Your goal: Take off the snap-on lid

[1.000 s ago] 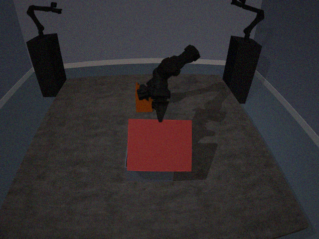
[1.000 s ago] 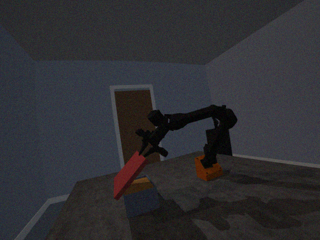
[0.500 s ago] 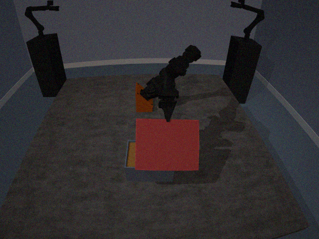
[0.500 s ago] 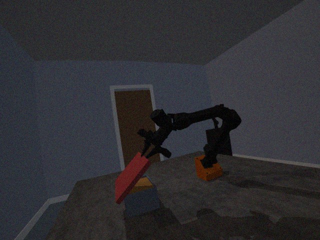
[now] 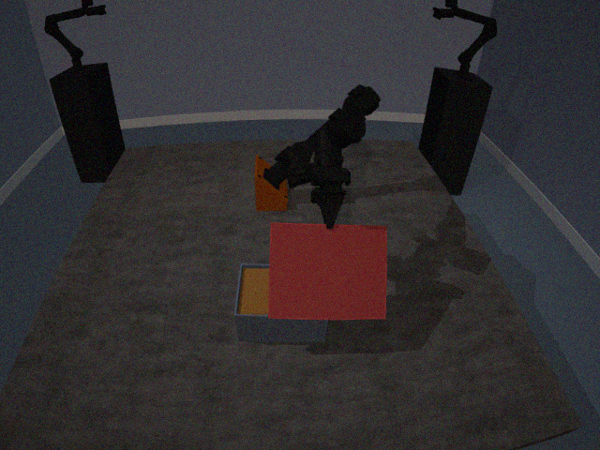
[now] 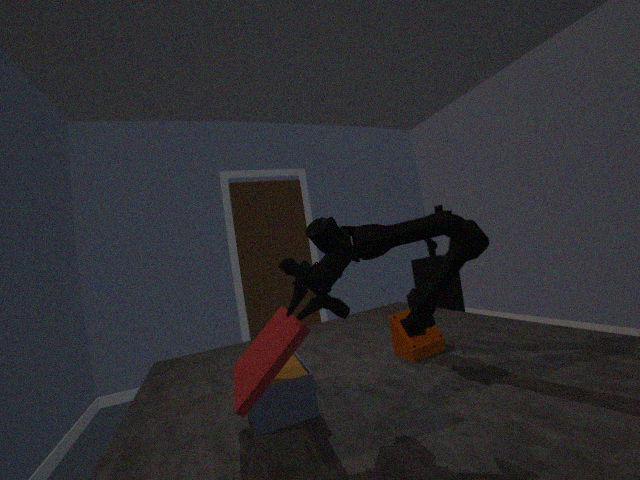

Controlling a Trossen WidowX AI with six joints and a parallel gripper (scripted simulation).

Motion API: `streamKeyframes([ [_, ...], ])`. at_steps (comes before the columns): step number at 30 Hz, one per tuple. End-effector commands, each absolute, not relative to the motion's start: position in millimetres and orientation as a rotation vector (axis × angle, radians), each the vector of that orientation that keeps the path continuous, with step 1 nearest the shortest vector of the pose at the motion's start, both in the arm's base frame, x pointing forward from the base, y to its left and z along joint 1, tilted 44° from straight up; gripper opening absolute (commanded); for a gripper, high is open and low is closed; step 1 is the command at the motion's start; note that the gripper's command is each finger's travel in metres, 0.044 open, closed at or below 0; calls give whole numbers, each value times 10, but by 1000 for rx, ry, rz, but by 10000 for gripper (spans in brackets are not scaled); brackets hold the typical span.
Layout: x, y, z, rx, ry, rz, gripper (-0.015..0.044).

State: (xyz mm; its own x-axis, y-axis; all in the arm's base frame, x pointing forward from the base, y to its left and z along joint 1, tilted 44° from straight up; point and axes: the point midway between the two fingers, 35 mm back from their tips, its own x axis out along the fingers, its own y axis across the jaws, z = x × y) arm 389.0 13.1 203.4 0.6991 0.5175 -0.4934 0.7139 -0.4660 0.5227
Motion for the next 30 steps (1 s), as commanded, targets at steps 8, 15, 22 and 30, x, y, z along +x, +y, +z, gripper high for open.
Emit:
streamKeyframes([
  [8,3875,257,2249,2175,915,-331,0],
  [15,3850,355,2346,2175,916,-331,0],
  [22,3825,453,2443,2176,916,-330,0],
  [30,3797,566,2555,2176,916,-330,0],
])
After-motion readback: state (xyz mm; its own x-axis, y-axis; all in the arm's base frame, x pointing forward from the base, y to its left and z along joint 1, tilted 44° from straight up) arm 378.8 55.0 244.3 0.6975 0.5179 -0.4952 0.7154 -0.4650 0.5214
